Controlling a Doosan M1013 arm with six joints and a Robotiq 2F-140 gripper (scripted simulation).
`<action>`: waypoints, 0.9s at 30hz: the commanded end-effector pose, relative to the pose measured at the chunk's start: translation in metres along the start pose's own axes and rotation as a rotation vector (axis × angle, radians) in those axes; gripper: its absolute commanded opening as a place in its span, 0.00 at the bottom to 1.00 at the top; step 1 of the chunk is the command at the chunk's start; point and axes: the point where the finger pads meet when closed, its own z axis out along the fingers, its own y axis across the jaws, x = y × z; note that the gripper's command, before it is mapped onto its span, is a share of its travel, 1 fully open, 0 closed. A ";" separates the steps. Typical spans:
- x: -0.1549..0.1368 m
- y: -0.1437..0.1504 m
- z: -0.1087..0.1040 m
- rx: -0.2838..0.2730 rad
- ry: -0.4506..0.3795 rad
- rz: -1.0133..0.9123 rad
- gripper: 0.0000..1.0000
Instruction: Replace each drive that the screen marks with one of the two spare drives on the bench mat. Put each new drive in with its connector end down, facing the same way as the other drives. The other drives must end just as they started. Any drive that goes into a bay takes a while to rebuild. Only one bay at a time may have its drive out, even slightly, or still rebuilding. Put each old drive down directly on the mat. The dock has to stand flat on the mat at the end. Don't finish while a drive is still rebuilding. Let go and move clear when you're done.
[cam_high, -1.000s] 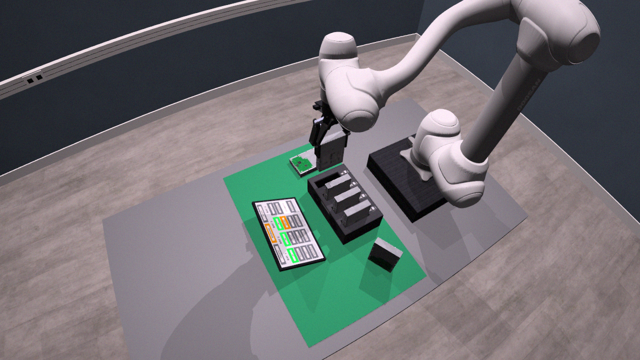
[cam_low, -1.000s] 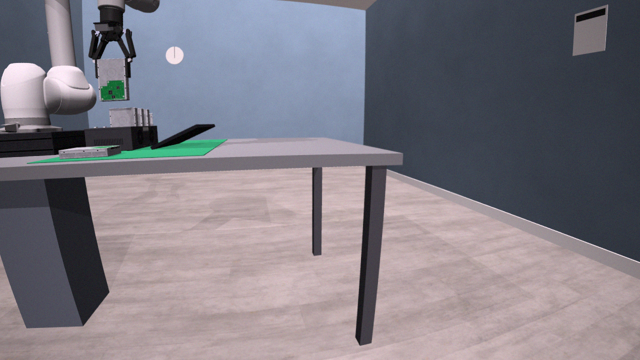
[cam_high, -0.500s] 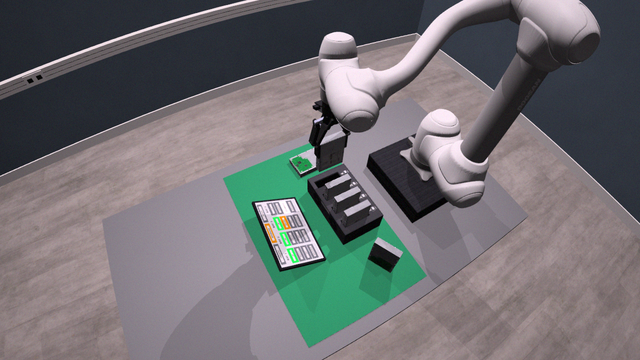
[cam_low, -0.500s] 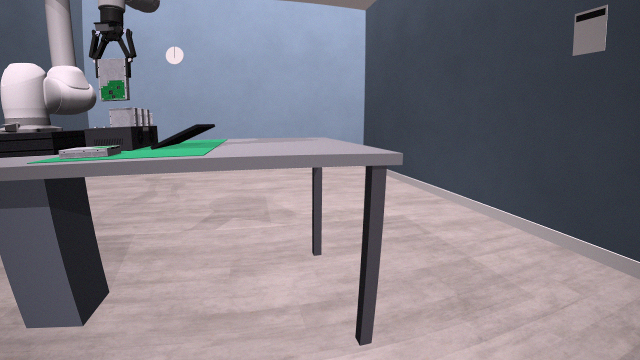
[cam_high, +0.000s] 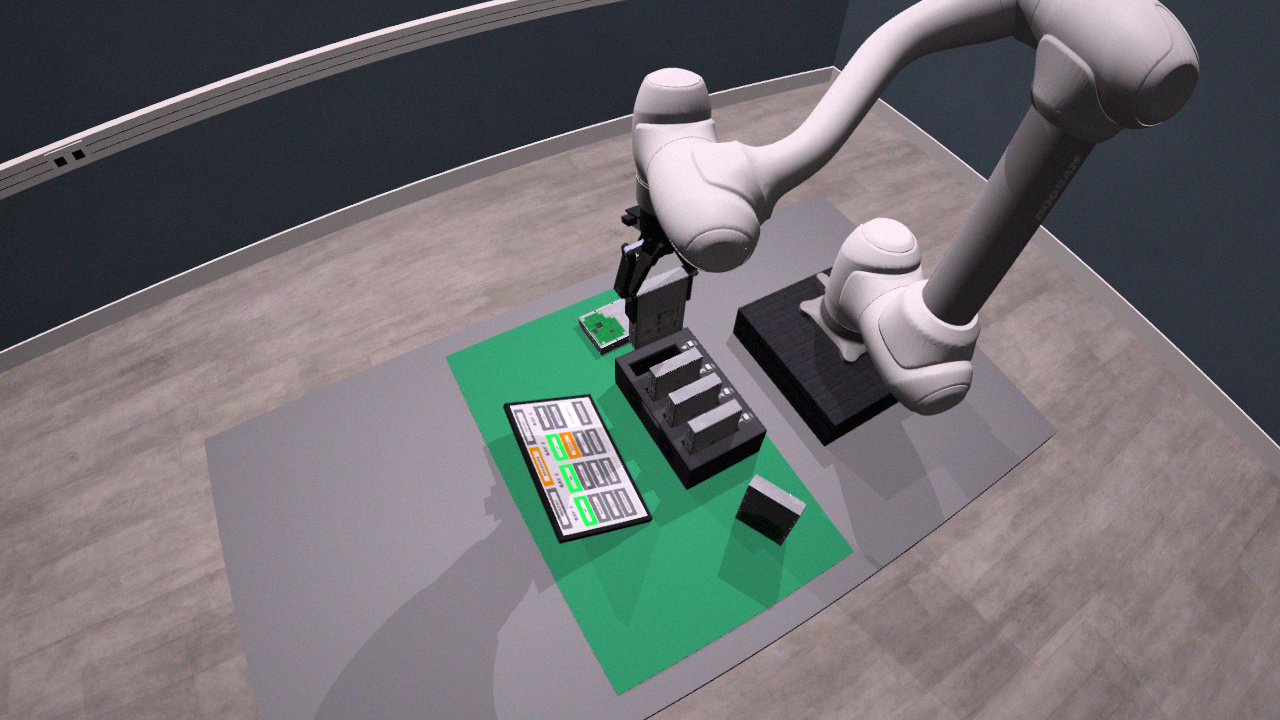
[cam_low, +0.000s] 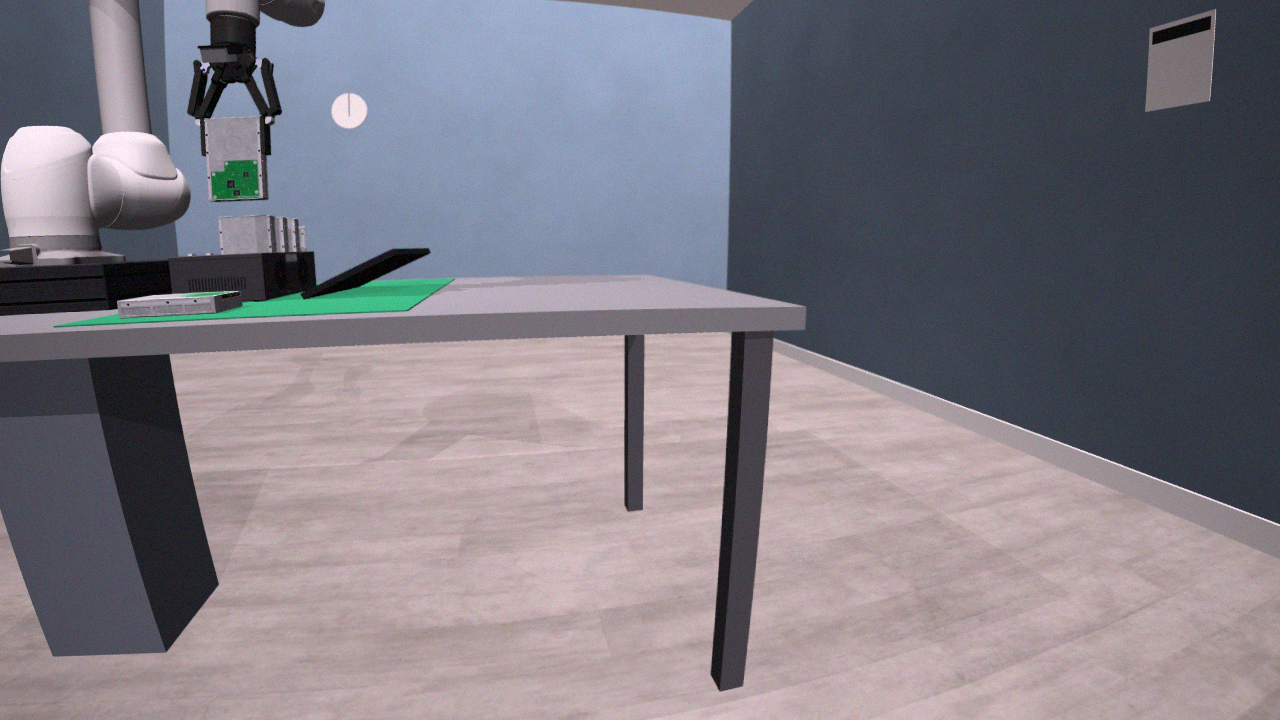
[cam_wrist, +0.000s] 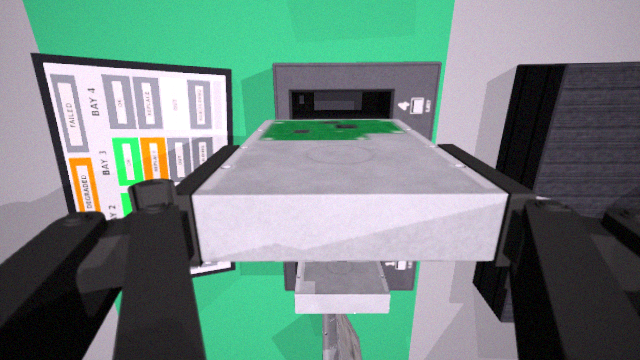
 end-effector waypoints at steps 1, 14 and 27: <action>-0.004 -0.005 -0.001 0.001 0.000 0.000 0.10; -0.033 -0.037 -0.004 0.001 0.000 0.000 0.10; -0.084 -0.079 -0.007 0.001 0.000 0.000 0.10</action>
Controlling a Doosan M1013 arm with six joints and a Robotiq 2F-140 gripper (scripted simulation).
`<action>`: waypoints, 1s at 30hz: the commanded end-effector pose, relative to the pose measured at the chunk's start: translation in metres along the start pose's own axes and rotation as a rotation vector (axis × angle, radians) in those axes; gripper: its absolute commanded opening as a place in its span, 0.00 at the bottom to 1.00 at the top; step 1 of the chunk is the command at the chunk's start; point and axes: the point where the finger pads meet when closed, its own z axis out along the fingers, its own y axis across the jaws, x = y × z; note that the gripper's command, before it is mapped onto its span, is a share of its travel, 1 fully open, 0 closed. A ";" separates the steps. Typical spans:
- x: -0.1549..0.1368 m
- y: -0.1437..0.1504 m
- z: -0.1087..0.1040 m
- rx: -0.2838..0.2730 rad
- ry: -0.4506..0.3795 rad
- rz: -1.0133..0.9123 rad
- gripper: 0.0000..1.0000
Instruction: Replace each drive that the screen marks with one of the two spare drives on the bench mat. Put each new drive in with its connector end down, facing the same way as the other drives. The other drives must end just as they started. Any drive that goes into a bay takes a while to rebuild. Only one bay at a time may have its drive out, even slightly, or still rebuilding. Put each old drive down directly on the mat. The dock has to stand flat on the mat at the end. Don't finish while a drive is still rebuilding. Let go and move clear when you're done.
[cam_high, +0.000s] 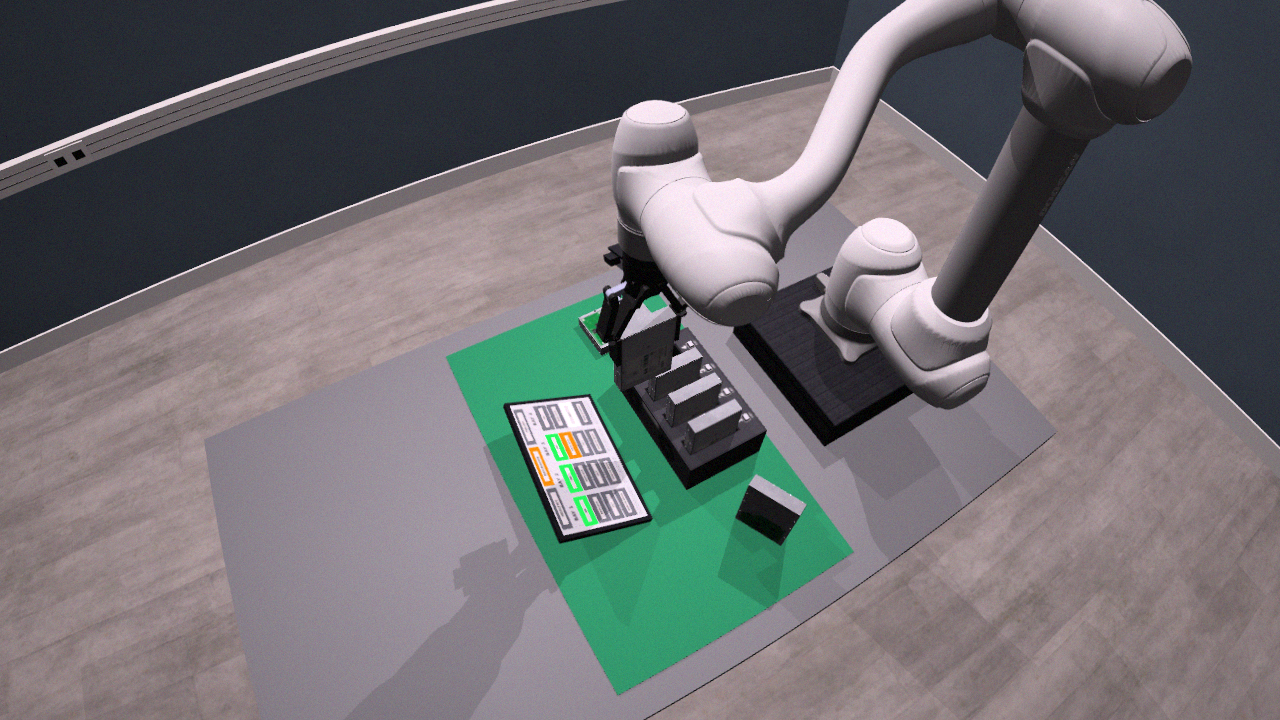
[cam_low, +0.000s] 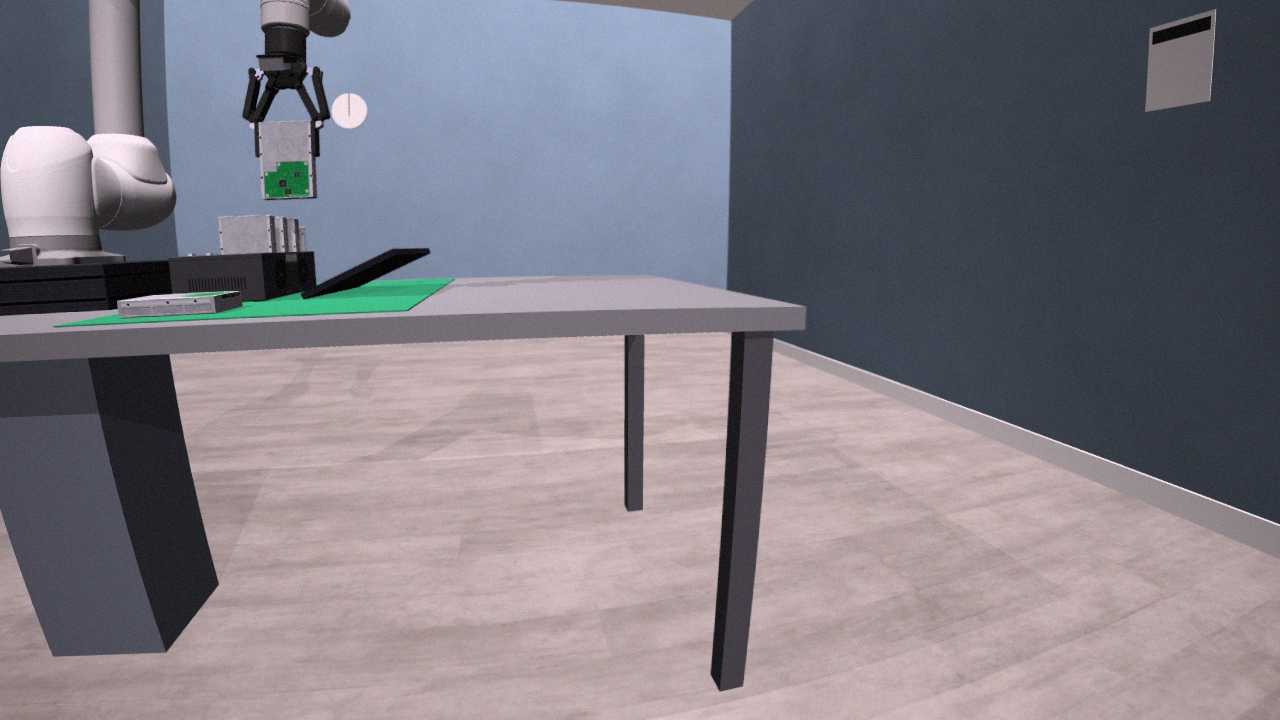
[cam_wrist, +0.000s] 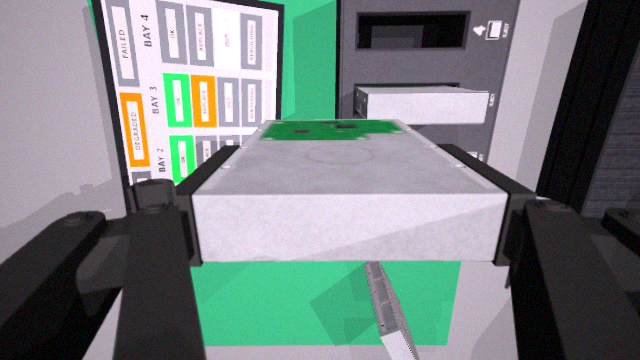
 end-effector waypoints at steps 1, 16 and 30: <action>-0.018 -0.014 -0.001 0.001 0.000 0.001 0.10; -0.093 -0.058 -0.002 0.001 0.000 0.001 0.10; -0.169 -0.086 0.000 0.001 0.000 0.001 0.10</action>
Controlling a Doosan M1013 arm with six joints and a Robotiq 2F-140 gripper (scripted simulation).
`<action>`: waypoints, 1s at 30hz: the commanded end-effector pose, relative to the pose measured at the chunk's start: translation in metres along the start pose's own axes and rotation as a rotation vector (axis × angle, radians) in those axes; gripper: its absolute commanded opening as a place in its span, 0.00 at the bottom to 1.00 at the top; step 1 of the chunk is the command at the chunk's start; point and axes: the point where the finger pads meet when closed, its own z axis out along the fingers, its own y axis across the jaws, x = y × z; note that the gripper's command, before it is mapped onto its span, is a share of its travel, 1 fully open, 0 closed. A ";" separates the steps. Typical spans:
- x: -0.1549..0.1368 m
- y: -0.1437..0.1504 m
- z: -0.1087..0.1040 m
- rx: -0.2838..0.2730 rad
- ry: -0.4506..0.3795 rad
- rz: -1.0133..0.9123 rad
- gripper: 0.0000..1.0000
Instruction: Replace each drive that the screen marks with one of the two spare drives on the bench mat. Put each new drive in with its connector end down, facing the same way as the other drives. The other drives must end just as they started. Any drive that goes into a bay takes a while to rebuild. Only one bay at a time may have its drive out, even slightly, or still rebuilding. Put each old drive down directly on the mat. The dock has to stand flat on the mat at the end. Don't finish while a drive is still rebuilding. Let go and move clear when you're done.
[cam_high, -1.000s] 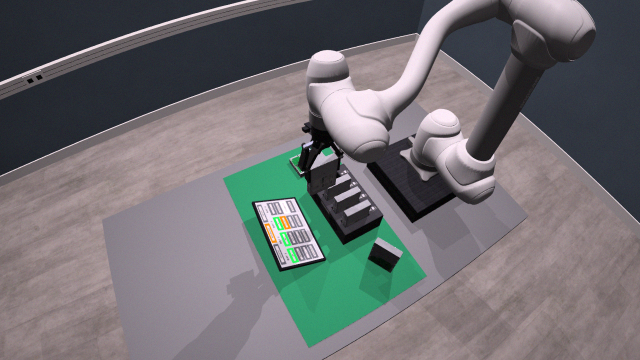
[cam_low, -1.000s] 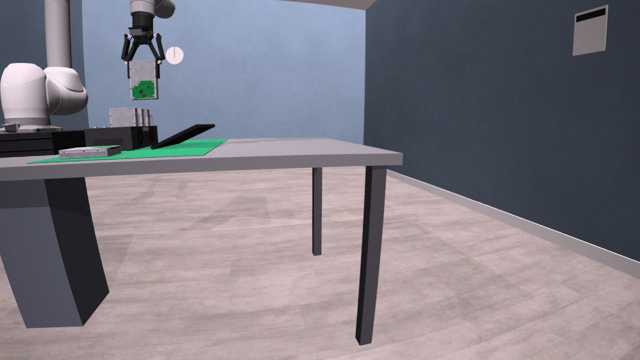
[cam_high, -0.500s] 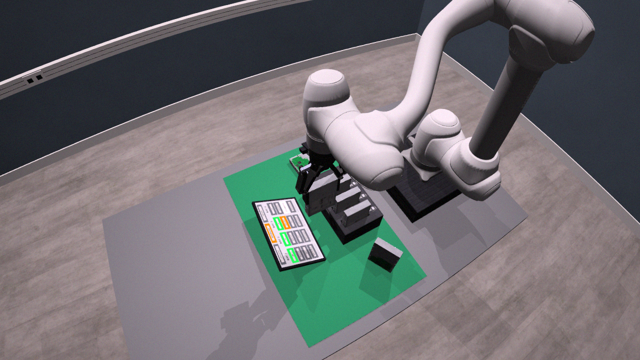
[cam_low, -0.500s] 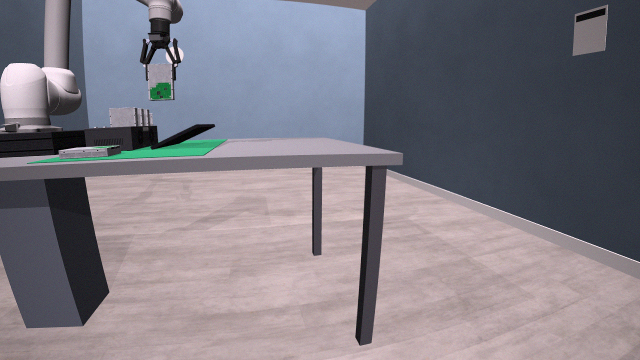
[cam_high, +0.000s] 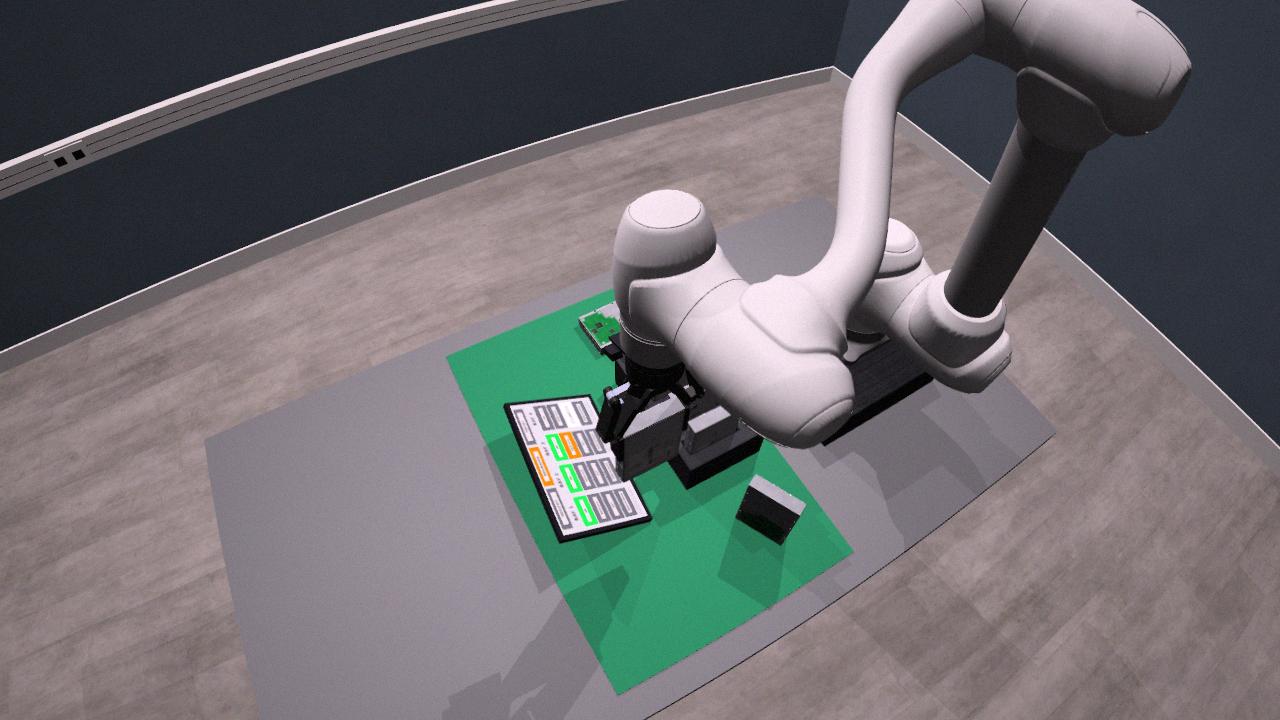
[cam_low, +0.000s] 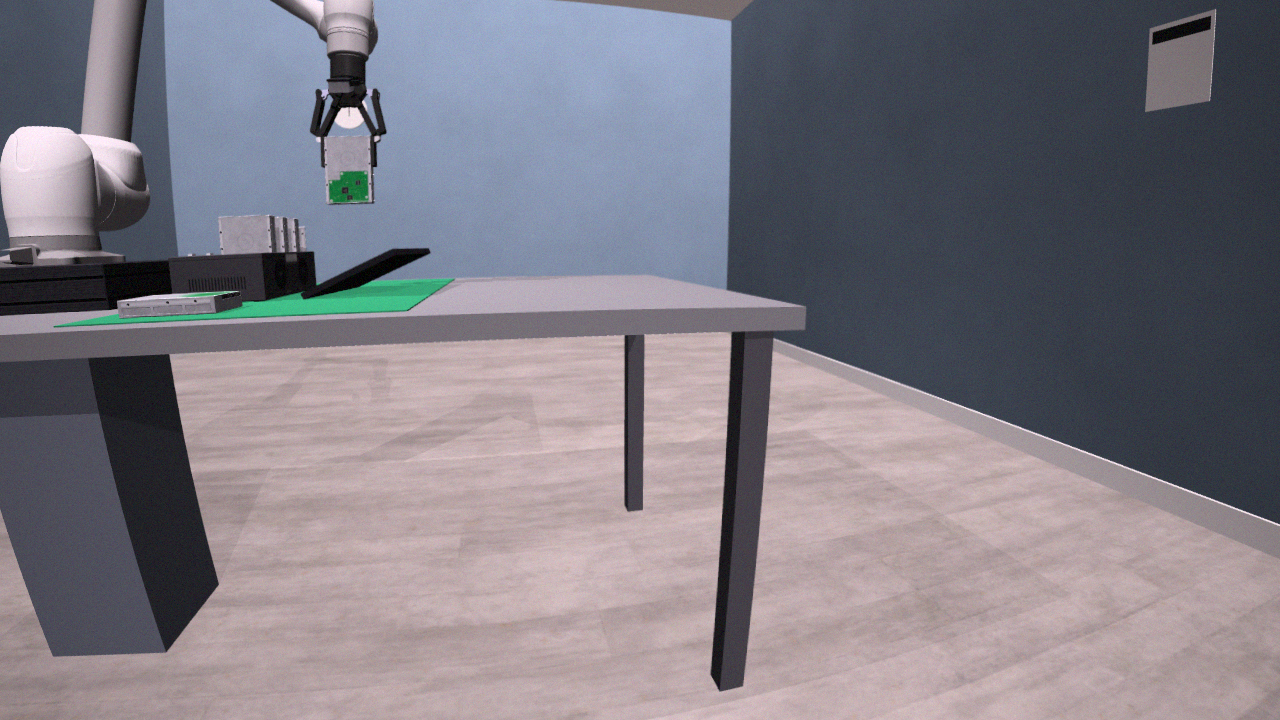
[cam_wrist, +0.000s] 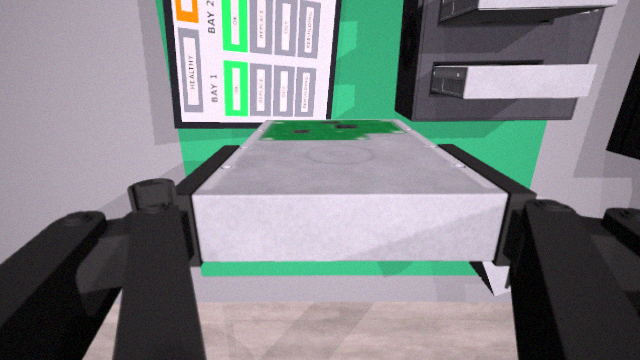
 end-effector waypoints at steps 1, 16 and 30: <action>-0.022 -0.008 0.000 0.001 0.000 0.001 0.10; -0.088 -0.022 0.003 0.002 0.000 0.001 0.10; -0.121 -0.026 0.006 0.002 0.000 0.001 0.10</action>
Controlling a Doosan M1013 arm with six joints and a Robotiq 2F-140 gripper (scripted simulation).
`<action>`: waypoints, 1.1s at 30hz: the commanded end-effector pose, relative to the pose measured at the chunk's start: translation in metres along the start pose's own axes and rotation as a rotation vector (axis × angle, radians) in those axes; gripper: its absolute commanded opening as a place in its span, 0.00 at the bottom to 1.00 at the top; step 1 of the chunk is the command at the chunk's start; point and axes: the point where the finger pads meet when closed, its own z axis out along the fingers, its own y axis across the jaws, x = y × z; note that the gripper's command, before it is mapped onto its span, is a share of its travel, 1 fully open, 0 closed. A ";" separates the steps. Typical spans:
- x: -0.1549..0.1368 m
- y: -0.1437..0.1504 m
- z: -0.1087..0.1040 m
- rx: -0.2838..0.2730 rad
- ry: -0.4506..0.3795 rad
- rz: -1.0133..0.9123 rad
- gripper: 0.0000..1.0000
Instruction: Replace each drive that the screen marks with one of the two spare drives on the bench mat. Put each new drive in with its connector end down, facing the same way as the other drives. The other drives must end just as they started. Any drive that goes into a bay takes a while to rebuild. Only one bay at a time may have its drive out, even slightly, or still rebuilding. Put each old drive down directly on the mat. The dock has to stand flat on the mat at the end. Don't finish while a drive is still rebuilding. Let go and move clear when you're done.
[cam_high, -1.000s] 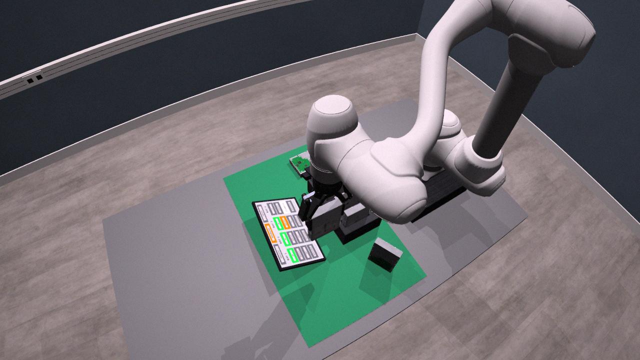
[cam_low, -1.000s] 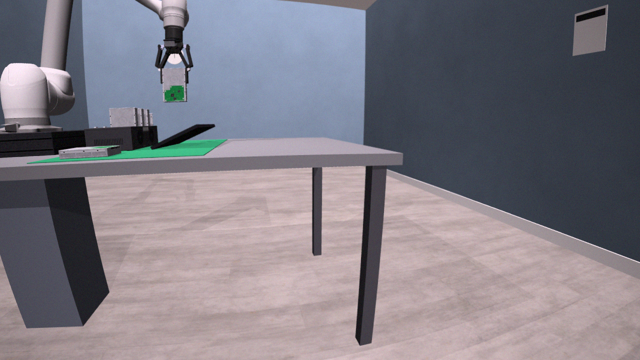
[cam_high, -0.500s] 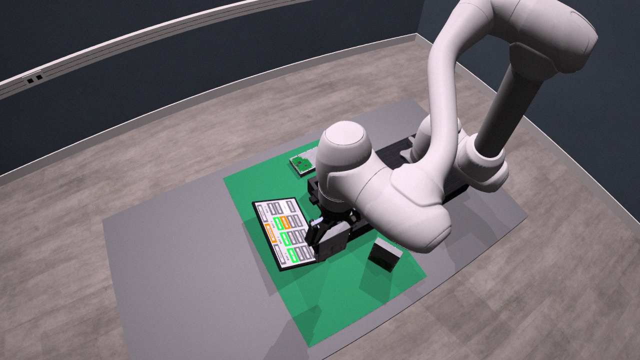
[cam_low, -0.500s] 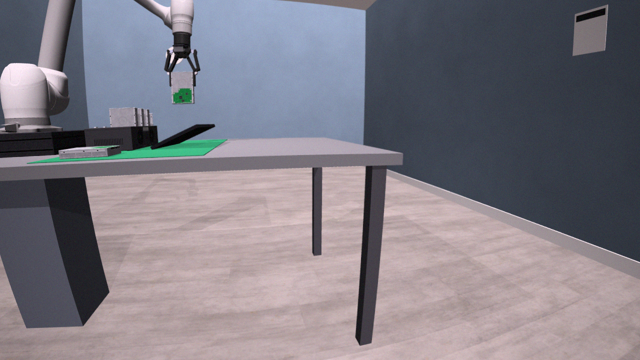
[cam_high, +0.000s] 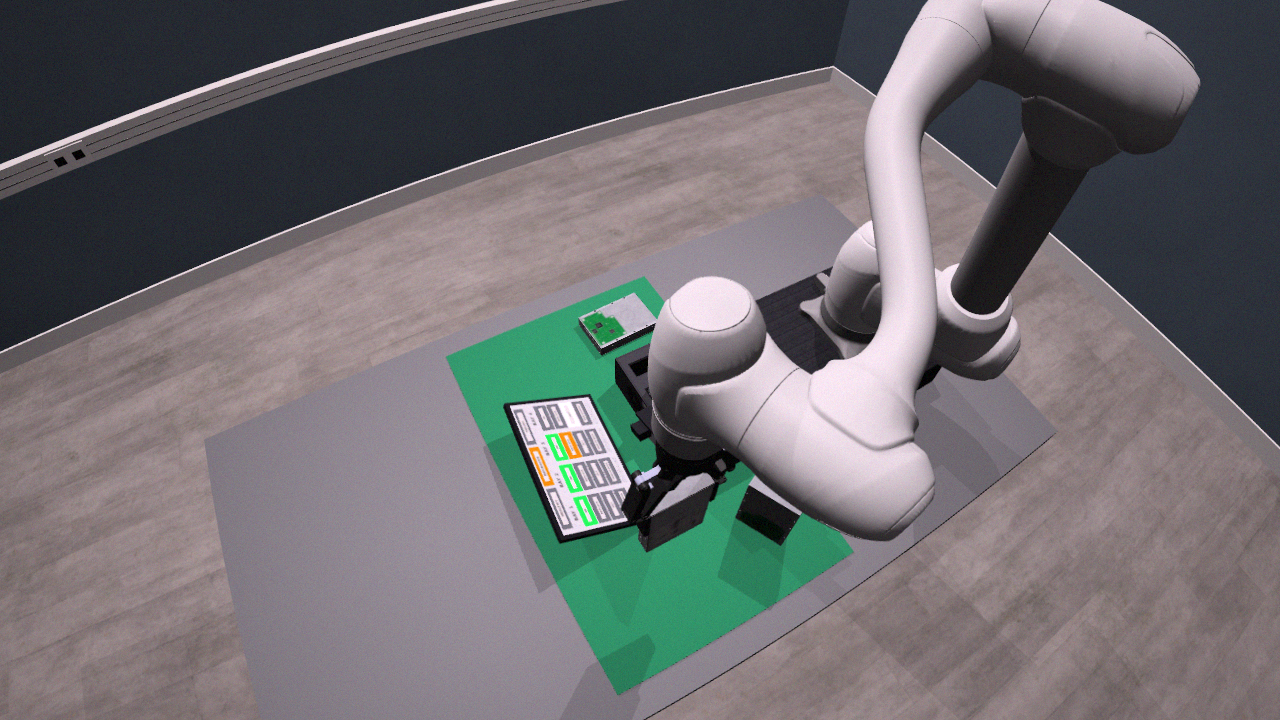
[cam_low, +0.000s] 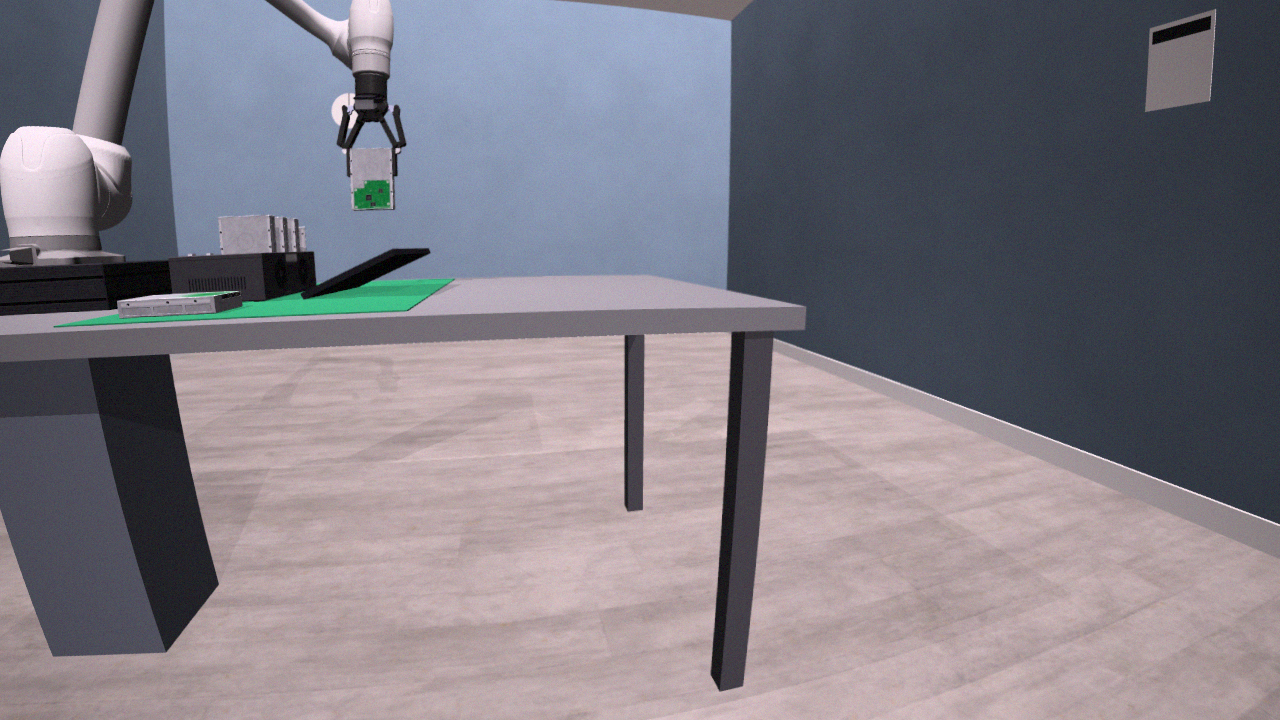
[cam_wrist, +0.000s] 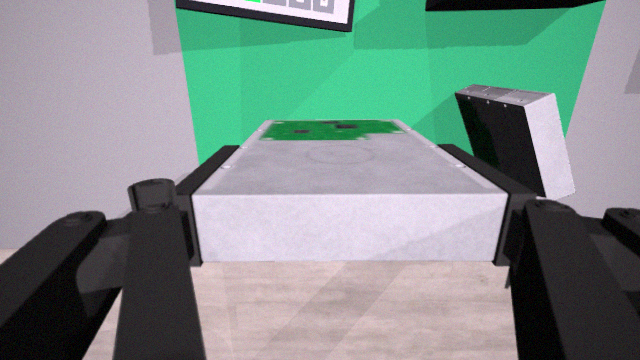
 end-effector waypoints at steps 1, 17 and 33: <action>-0.006 -0.001 -0.001 0.002 -0.001 0.000 0.10; -0.013 -0.002 0.000 0.002 -0.001 0.000 0.10; -0.013 -0.002 0.005 0.002 -0.001 0.000 0.10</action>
